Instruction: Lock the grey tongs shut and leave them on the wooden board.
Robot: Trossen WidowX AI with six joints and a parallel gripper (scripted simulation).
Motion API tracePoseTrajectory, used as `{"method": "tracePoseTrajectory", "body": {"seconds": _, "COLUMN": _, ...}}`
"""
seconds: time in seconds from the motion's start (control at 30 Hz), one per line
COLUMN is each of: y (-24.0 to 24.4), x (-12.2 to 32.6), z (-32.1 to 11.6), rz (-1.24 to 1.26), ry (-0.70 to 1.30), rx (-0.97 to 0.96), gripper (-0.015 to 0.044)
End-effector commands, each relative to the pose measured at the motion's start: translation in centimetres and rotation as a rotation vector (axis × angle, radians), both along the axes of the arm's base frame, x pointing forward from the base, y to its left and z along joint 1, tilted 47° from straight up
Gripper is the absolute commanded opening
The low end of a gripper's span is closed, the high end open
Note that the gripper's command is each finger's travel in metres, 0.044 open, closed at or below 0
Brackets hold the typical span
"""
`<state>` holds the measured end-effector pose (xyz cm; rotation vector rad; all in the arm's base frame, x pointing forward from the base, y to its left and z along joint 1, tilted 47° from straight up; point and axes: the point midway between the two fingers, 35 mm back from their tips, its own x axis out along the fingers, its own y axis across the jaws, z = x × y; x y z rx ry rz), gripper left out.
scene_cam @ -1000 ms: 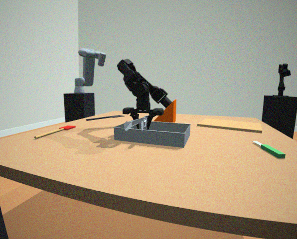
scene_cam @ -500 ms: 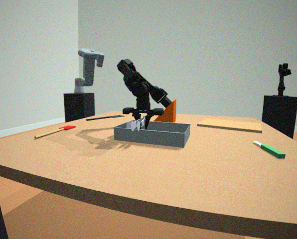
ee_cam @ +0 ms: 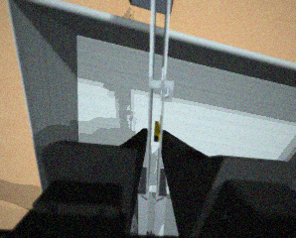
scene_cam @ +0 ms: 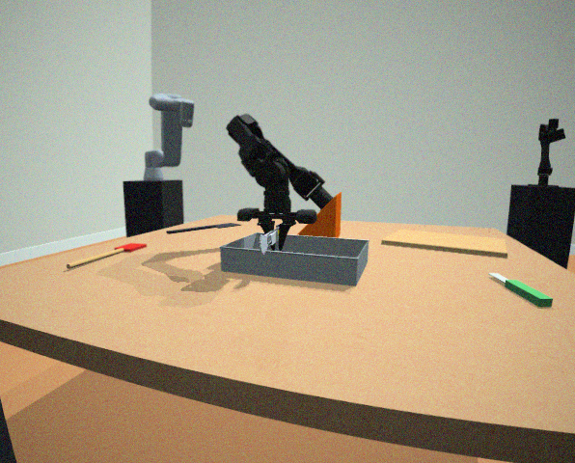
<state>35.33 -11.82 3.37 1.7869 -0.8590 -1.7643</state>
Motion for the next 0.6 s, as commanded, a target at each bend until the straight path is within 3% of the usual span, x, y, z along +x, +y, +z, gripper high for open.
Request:
{"method": "tracePoseTrajectory", "body": {"seconds": 0.0, "y": 0.2, "x": 0.1, "z": 0.2, "rz": 0.0, "ry": -0.001, "rx": 0.0, "gripper": -0.0123}}
{"method": "tracePoseTrajectory", "body": {"seconds": 0.03, "y": 0.6, "x": 0.2, "z": 0.5, "rz": 0.0, "ry": -0.001, "rx": 0.001, "gripper": -0.015}}
{"method": "tracePoseTrajectory", "body": {"seconds": 0.33, "y": 9.2, "x": 0.5, "z": 8.5, "rz": 0.002, "ry": 0.01, "rx": 0.002, "gripper": -0.015}}
{"method": "tracePoseTrajectory", "body": {"seconds": 0.57, "y": 9.4, "x": 0.5, "z": 8.7, "rz": 0.002, "ry": 0.011, "rx": 0.001, "gripper": -0.015}}
